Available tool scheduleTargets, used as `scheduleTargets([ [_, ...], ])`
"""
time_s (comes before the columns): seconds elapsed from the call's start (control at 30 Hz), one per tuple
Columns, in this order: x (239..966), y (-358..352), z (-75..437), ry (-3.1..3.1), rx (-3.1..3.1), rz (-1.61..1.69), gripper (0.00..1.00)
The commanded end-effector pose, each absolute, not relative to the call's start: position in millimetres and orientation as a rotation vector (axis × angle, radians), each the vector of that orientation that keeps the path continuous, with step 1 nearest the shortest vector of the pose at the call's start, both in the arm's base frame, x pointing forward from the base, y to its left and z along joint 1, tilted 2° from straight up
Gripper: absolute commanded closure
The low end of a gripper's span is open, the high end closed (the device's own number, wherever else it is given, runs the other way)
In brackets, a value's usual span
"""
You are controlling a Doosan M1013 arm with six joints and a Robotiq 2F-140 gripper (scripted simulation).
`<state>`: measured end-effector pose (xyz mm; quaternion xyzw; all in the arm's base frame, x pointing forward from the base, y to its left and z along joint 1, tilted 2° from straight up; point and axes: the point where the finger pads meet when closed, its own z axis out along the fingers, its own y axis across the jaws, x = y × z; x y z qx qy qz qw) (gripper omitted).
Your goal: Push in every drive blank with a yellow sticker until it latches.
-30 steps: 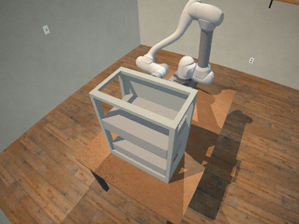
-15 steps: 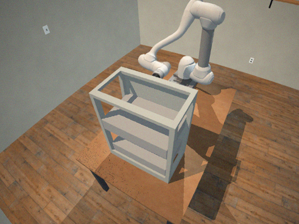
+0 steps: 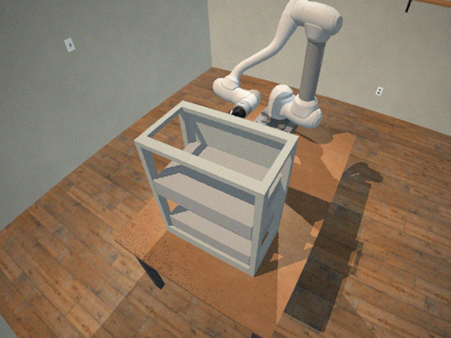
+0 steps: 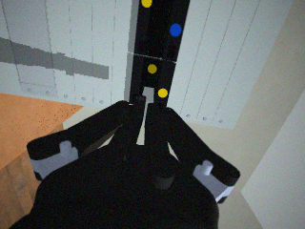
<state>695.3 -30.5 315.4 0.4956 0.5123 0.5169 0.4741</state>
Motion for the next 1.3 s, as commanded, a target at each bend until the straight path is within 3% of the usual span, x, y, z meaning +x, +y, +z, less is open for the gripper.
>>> scheduleTargets([
  [0.0, 695.3, -30.6, 317.5, 1.253, 1.212, 1.264, 1.0],
  [0.2, 695.6, -31.3, 343.6, 1.253, 1.212, 1.264, 1.0],
  [0.63, 733.4, -29.0, 343.3, 1.253, 1.212, 1.264, 1.0],
  [1.27, 734.8, -28.9, 343.3, 1.253, 1.212, 1.264, 1.0],
])
